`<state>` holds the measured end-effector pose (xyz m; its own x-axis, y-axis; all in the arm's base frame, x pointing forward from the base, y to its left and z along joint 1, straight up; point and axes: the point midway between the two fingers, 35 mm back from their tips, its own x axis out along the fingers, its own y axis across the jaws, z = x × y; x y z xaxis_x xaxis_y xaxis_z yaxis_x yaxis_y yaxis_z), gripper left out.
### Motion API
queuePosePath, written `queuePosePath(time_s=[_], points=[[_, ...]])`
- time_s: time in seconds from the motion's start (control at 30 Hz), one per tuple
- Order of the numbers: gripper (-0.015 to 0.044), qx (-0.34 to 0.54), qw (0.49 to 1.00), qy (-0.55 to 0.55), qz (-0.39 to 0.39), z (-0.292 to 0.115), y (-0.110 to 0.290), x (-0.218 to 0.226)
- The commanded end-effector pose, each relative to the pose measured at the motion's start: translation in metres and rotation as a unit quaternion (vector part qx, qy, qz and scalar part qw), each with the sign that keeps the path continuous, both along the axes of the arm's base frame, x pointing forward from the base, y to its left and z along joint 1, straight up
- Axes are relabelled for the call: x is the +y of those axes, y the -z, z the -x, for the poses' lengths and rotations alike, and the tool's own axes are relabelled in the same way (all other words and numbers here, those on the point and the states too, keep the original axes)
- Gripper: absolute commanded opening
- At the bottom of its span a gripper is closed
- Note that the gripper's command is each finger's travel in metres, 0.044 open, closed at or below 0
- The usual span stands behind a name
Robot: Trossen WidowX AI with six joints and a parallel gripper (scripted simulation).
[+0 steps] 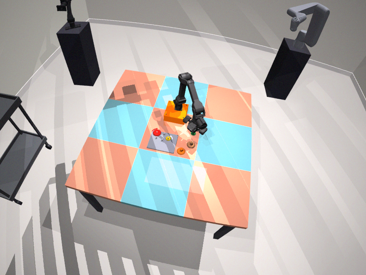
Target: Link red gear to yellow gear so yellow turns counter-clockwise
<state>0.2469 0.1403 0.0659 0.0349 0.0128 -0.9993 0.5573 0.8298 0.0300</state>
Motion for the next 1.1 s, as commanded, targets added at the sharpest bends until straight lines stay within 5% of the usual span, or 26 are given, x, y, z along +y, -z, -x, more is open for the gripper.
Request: queuePosePath(time_s=[0.0, 1.07], points=[[0.0, 0.0, 1.0, -0.003, -0.004, 0.0, -0.013, 0.0], [0.0, -0.001, 1.0, -0.002, 0.002, 0.006, -0.078, -0.016]])
